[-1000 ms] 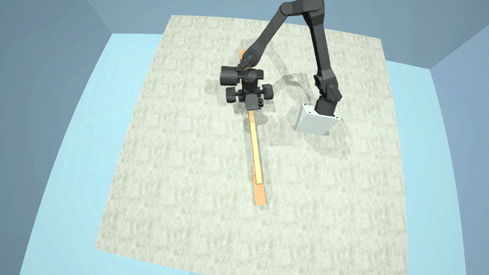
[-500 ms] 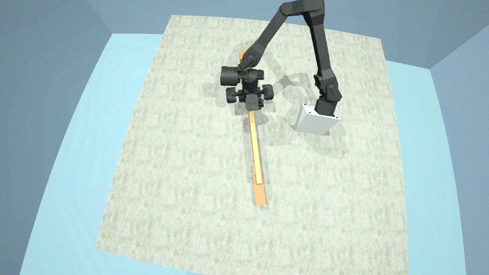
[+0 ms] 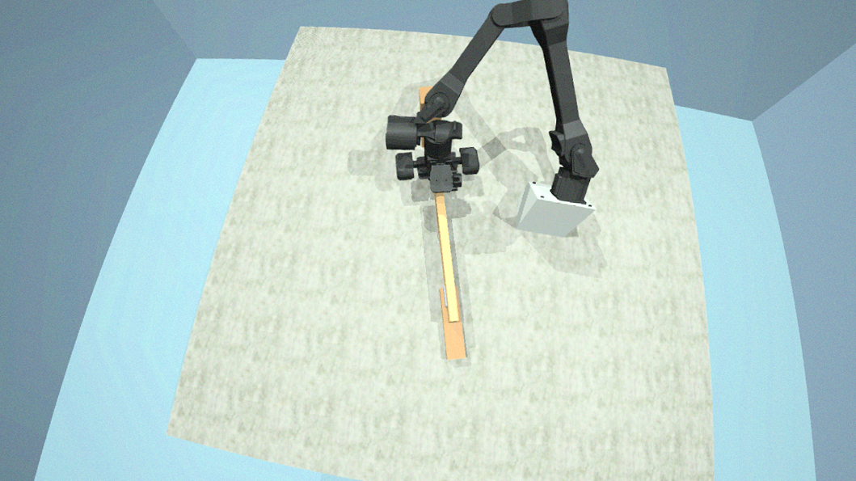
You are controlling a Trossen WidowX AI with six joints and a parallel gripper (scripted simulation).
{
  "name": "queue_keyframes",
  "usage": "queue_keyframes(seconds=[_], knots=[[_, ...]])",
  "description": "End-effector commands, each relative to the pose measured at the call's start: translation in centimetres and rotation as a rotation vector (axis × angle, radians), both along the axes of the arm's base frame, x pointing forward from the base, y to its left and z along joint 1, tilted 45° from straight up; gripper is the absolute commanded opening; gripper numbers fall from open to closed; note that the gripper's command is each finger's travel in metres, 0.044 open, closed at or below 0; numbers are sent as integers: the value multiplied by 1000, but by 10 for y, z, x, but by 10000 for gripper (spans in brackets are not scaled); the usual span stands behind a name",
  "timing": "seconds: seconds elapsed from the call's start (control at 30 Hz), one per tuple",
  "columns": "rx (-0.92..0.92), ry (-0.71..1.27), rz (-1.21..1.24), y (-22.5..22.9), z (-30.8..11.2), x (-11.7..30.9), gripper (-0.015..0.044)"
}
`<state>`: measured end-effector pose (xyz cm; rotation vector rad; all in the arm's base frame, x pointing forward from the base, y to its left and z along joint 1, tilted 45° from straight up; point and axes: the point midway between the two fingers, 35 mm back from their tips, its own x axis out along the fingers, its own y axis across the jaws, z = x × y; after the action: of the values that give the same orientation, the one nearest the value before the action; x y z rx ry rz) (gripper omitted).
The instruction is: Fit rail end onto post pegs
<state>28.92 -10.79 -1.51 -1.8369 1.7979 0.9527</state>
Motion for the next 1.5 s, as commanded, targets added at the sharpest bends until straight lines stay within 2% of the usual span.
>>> queue_keyframes(seconds=[0.0, 1.47], knots=[[4, 0, 3, 1, 1, 0, 0], [4, 0, 3, -8, 10, 4, 0]])
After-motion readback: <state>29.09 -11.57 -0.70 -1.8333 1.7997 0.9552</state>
